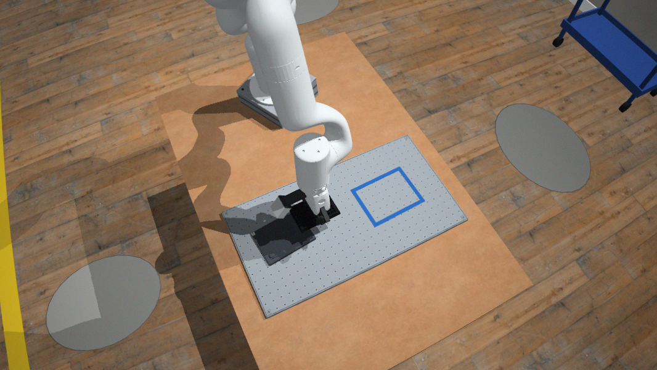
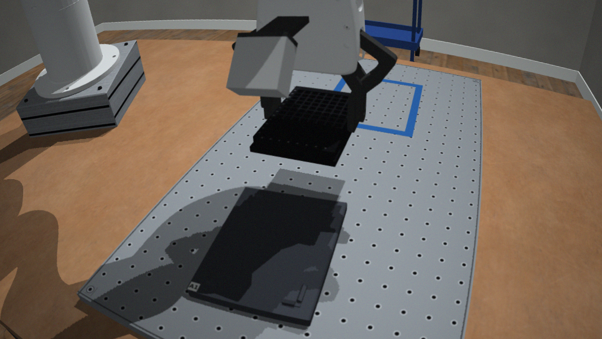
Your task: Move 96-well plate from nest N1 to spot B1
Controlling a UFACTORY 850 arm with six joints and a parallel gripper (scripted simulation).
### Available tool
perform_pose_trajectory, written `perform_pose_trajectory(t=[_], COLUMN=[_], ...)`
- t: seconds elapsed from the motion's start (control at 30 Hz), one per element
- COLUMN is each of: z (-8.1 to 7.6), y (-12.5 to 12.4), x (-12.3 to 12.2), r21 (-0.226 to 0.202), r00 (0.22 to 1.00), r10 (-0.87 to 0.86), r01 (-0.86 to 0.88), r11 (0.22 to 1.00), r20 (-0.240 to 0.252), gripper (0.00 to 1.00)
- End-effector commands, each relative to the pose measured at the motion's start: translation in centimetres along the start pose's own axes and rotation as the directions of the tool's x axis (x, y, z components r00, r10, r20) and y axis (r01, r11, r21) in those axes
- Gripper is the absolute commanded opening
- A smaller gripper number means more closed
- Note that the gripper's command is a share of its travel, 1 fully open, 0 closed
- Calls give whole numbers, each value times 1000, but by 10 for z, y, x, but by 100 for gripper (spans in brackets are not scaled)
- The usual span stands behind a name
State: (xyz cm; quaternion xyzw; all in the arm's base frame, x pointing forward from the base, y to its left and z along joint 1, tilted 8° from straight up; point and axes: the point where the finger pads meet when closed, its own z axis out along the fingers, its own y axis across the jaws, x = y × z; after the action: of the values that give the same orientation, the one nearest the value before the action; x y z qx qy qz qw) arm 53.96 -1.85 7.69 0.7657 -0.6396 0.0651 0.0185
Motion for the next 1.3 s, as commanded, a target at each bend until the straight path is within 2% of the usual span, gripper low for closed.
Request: perform_pose_trajectory(t=[0.0,0.5,0.57,1.27], z=[0,2,2,4], y=[-2,-6,-6,-11], x=[-11,-61,-61,-124], r21=[3,3,3,3], r00=[1000,1000,1000,1000], r10=[1,1,1,1], r01=[-1,-1,-1,-1], r11=[1000,1000,1000,1000], r20=[-3,-3,-3,-3], gripper=[0,0,0,0])
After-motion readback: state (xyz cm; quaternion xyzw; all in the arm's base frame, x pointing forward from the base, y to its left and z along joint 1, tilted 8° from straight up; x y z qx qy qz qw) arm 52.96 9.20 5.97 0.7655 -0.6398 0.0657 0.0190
